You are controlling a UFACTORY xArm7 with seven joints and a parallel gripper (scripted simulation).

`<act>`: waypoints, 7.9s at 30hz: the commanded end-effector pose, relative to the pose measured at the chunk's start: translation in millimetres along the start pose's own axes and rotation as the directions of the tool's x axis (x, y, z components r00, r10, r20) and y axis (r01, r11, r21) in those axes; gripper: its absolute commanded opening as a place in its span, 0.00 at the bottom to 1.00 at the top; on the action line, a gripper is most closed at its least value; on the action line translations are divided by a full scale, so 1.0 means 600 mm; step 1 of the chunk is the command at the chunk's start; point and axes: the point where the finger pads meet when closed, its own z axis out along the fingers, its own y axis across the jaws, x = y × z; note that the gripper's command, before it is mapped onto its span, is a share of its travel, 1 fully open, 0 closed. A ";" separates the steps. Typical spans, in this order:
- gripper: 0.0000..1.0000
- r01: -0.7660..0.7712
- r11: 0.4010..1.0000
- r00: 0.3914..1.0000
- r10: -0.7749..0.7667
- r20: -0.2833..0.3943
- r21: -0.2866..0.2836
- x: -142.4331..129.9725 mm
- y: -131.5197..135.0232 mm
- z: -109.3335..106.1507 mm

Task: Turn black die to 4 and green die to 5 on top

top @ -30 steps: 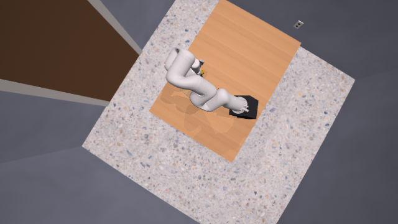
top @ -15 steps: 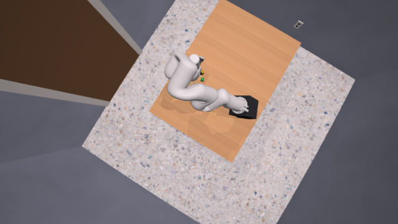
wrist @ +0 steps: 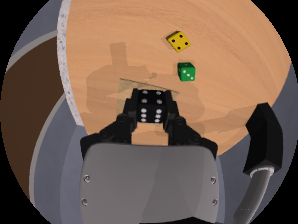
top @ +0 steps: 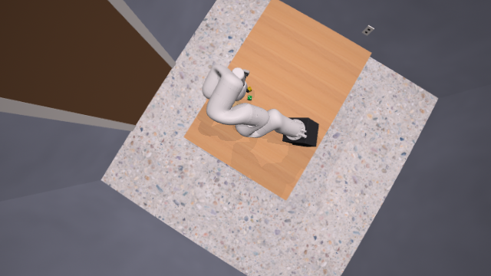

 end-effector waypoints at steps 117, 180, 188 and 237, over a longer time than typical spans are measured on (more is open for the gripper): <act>0.27 0.273 -0.962 -0.870 -0.244 -0.428 -0.007 -0.433 -0.039 0.022; 0.27 0.274 -0.962 -0.453 -0.120 -0.883 -0.010 -0.424 -0.038 0.137; 0.27 0.274 -0.962 -0.453 -0.120 -0.883 -0.010 -0.424 -0.038 0.138; 0.27 0.274 -0.962 -0.453 -0.120 -0.883 -0.010 -0.424 -0.038 0.147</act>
